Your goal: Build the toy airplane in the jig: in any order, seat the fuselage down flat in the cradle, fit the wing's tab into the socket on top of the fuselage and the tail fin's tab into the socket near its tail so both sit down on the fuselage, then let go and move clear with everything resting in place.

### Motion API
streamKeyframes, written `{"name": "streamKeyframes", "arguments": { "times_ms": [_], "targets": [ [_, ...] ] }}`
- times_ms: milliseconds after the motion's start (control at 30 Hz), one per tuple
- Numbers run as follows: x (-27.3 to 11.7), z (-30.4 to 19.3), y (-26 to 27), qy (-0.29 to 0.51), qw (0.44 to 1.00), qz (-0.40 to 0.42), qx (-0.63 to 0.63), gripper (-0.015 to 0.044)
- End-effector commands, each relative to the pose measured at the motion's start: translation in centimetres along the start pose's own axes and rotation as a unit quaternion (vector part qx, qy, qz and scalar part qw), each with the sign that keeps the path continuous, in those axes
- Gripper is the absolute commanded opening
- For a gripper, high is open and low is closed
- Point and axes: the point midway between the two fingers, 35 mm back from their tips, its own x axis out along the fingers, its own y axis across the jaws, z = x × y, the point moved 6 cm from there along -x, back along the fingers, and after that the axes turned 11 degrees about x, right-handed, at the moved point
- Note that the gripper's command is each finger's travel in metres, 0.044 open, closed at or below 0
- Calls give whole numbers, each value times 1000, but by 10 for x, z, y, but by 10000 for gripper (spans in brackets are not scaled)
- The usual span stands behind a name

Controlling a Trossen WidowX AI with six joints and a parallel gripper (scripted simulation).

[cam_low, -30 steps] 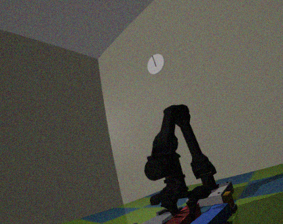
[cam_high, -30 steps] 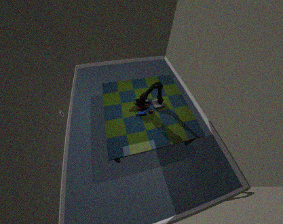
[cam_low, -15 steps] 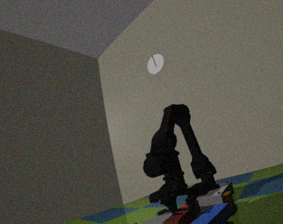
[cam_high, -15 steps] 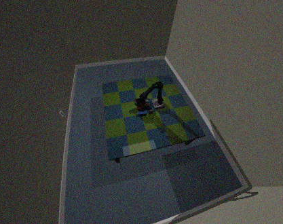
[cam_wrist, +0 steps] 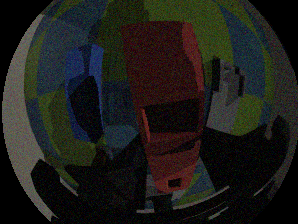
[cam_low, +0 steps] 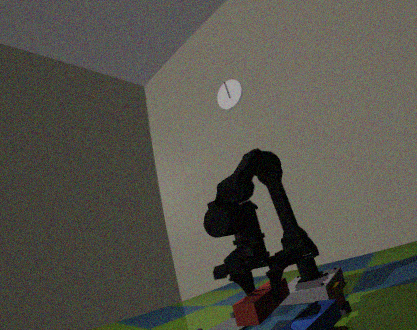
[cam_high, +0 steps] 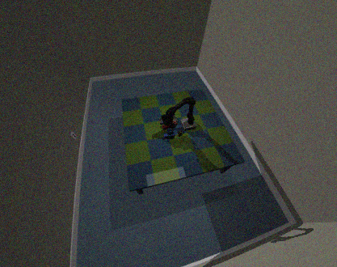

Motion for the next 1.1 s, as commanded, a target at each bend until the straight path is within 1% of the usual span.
{"name": "streamKeyframes", "arguments": {
  "times_ms": [0, 633, 767, 1067],
  "targets": [
    [-16, 1, 0, -2, 1000, 1, 2, 0],
    [-74, -8, -1, -2, 1000, 1, 2, 0],
    [-74, -7, -3, -2, 1000, 1, 3, 0],
    [-61, -2, -27, -3, 1000, 1, 22, 0]
  ]
}}
